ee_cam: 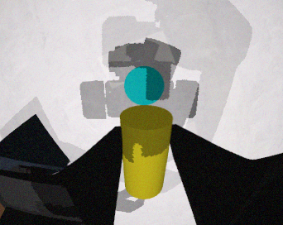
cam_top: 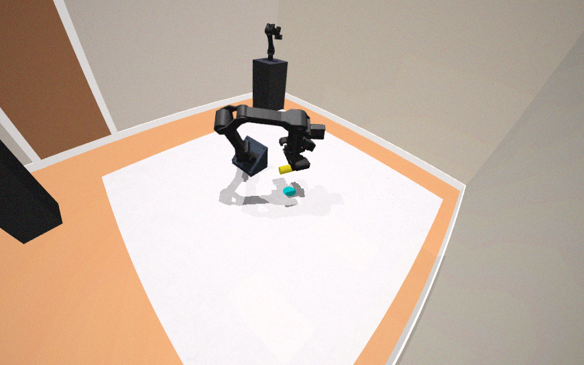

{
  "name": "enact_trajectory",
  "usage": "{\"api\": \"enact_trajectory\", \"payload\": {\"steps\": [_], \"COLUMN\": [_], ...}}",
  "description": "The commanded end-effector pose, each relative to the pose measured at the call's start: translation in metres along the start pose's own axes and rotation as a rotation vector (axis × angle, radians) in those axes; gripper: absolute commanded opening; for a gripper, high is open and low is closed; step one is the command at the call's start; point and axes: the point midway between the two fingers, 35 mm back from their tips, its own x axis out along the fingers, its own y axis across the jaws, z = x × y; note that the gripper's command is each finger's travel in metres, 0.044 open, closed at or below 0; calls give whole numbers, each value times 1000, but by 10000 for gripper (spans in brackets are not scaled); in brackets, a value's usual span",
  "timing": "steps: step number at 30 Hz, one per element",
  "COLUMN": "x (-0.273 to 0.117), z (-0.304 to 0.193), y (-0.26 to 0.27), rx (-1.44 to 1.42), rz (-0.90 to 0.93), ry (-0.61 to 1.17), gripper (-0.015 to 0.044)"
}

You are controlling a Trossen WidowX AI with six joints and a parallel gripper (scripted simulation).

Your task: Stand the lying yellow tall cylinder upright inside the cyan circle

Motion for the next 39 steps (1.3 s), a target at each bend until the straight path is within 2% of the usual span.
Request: {"api": "enact_trajectory", "payload": {"steps": [1,39], "x": [3,19], "z": [-2,-8], "y": [1,10], "rx": [-1,7], "rz": [27,222], "ry": [-18,-219], "gripper": [105,105]}}
